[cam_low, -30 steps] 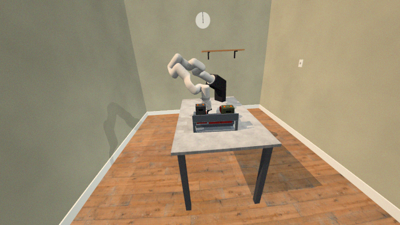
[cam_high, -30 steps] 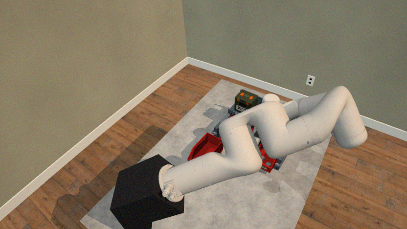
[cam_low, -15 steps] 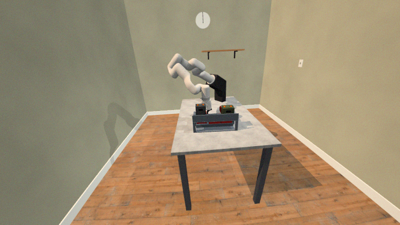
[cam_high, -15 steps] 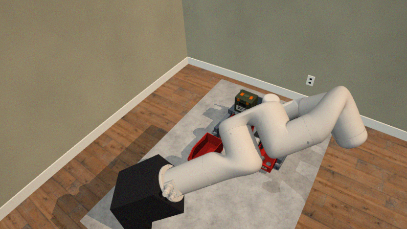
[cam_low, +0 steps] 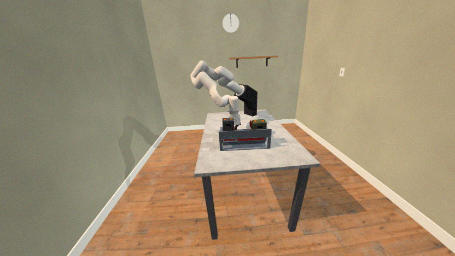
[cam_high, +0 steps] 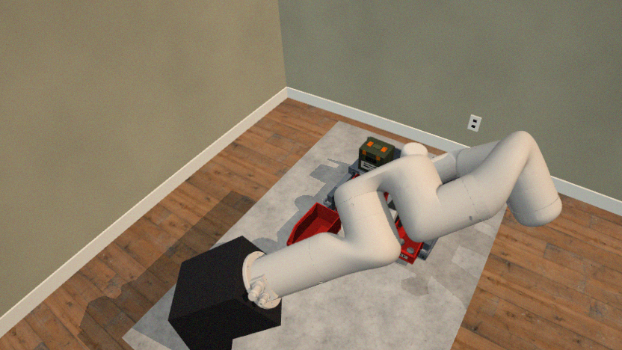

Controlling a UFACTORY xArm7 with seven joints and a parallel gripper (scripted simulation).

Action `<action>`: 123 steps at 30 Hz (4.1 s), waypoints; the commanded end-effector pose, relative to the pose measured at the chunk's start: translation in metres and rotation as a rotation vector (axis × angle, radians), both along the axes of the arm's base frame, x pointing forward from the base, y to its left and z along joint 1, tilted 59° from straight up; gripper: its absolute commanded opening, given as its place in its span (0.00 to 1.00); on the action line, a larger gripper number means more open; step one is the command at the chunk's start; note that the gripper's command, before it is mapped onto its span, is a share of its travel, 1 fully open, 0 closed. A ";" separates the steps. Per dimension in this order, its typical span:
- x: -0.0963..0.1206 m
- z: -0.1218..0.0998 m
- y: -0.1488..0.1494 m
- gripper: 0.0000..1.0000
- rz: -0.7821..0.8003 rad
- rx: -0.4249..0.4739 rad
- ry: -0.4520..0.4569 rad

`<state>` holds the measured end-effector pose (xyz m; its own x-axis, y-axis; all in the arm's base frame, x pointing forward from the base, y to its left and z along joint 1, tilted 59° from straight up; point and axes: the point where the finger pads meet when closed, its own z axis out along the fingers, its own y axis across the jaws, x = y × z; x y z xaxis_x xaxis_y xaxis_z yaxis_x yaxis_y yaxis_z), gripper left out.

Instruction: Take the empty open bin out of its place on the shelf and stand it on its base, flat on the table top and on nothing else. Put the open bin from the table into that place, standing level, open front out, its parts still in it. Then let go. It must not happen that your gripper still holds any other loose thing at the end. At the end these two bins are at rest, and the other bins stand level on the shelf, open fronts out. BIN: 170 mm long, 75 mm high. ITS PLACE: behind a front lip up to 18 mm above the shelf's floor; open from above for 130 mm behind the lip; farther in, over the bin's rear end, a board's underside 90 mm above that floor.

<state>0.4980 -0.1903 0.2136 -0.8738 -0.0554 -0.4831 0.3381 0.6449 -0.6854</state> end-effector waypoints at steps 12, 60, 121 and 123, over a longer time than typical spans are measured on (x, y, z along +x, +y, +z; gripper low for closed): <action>-0.003 0.006 0.009 0.10 0.004 0.000 -0.002; -0.033 0.043 0.064 0.10 0.004 0.000 -0.002; -0.044 0.050 0.070 0.00 0.046 -0.033 0.052; -0.050 0.049 0.064 0.00 0.093 -0.070 0.114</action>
